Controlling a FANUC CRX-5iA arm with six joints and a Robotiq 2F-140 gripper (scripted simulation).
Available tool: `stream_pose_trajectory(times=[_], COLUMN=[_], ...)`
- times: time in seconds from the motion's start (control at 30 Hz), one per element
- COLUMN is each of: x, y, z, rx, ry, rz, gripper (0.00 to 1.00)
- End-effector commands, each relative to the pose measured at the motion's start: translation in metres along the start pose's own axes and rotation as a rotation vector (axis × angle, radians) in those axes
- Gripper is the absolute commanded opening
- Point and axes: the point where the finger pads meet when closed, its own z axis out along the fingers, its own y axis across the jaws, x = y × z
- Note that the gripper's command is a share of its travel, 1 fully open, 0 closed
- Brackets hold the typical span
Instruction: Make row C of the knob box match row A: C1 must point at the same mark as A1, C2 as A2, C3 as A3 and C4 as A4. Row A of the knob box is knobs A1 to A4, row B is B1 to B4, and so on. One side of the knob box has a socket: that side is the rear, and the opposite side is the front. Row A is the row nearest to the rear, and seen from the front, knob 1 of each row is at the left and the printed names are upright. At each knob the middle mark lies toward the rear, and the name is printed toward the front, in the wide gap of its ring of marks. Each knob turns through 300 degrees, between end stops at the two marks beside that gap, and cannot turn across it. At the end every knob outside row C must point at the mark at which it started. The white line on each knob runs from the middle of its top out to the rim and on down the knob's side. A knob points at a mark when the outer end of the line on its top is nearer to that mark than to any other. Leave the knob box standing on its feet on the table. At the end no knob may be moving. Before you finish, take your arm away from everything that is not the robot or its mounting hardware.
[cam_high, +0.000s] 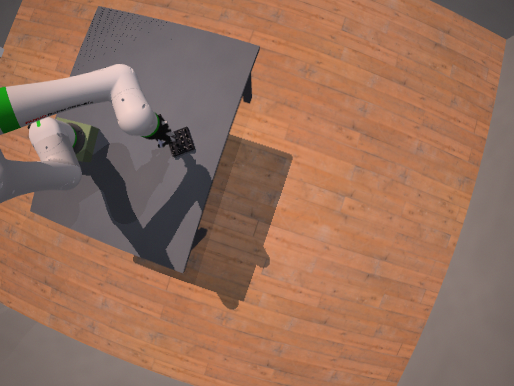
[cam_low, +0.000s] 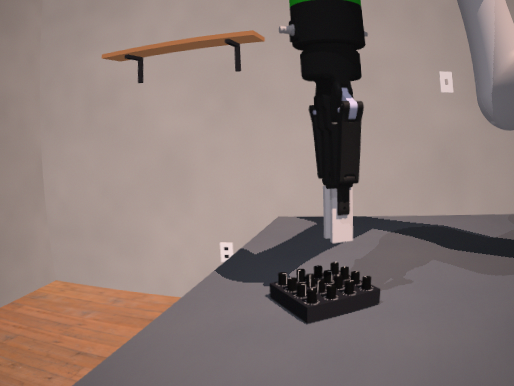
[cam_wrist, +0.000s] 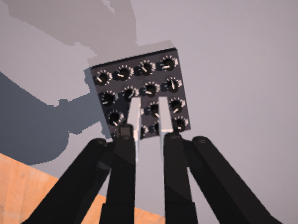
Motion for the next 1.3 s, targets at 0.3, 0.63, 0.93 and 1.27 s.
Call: stream_pose_trajectory(times=[0.3,0.63,0.93,1.27], x=[0.0,0.0,0.0,0.0], y=[0.0,0.001,0.001,0.002], z=[0.004,0.015,0.029,0.038], rx=[0.001,0.001,0.001,0.001], ry=[0.0,0.0,0.0,0.0], rz=[0.021,0.021,0.021,0.021], gripper=[0.12,0.12,0.12,0.12])
